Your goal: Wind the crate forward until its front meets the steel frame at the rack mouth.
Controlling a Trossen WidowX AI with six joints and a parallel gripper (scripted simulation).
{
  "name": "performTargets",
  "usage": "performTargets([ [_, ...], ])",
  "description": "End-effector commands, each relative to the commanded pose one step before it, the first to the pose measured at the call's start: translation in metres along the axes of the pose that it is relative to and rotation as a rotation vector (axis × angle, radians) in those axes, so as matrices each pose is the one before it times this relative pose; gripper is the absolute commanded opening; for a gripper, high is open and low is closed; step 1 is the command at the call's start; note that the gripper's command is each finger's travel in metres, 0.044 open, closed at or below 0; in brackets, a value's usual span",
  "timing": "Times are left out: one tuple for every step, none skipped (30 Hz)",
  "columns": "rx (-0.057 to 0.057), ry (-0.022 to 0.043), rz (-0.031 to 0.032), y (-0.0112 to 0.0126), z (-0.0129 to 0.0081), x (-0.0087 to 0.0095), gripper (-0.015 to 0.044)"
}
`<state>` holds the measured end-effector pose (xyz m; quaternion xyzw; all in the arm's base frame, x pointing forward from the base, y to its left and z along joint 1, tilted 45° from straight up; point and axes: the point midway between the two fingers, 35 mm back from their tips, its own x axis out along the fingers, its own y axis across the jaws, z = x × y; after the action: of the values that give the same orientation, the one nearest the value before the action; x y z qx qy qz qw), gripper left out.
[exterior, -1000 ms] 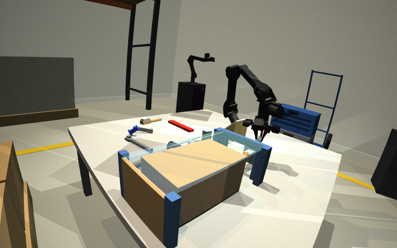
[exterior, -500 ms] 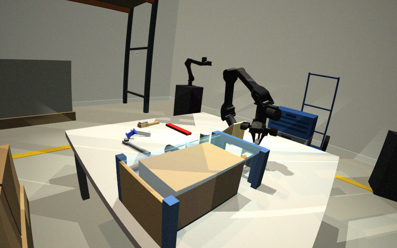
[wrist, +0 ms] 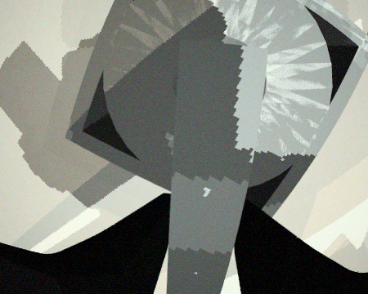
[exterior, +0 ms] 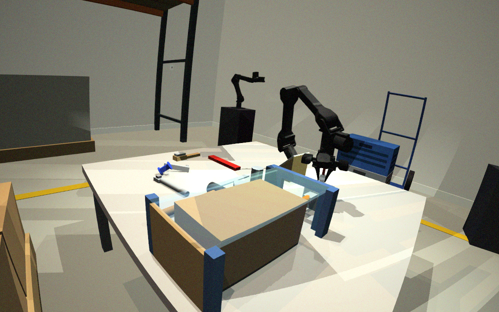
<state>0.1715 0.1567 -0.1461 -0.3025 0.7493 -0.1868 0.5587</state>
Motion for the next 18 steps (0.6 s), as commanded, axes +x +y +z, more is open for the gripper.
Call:
performTargets([
  [-0.0224,0.00578,-0.00043,-0.00167,-0.00014,0.00397,0.0000],
  [0.0052,-0.00013,0.00037,0.00026,0.00000,0.00001,0.0000],
  [0.0157,-0.00037,0.00111,0.00079,-0.00001,0.00002,0.0000],
  [0.0157,-0.00035,0.00111,0.00079,-0.00003,0.00002,0.0000],
  [0.0052,-0.00011,0.00037,0.00026,-0.00001,0.00001,0.0000],
  [0.0000,0.00000,0.00000,0.00000,0.00000,0.00000,0.0000],
  [0.0000,0.00000,0.00000,0.00000,0.00000,0.00000,0.0000],
  [0.0000,0.00000,0.00000,0.00000,0.00000,0.00000,0.0000],
  [0.0000,0.00000,0.00000,0.00000,0.00000,0.00000,0.0000],
  [0.0000,0.00000,0.00000,0.00000,0.00000,0.00000,0.0000],
  [0.0000,0.00000,0.00000,0.00000,0.00000,0.00000,0.0000],
  [0.0000,0.00000,0.00000,0.00000,0.00000,0.00000,0.0000],
  [0.0000,0.00000,0.00000,0.00000,0.00000,0.00000,0.0000],
  [0.0055,-0.00014,0.00038,0.00026,0.00000,0.00001,0.0000],
  [0.0165,-0.00041,0.00115,0.00079,0.00000,0.00002,0.0000],
  [0.0165,-0.00039,0.00116,0.00079,-0.00002,0.00003,0.0000],
  [0.0055,-0.00012,0.00039,0.00026,-0.00001,0.00001,0.0000],
  [0.0000,0.00000,0.00000,0.00000,0.00000,0.00000,0.0000],
])
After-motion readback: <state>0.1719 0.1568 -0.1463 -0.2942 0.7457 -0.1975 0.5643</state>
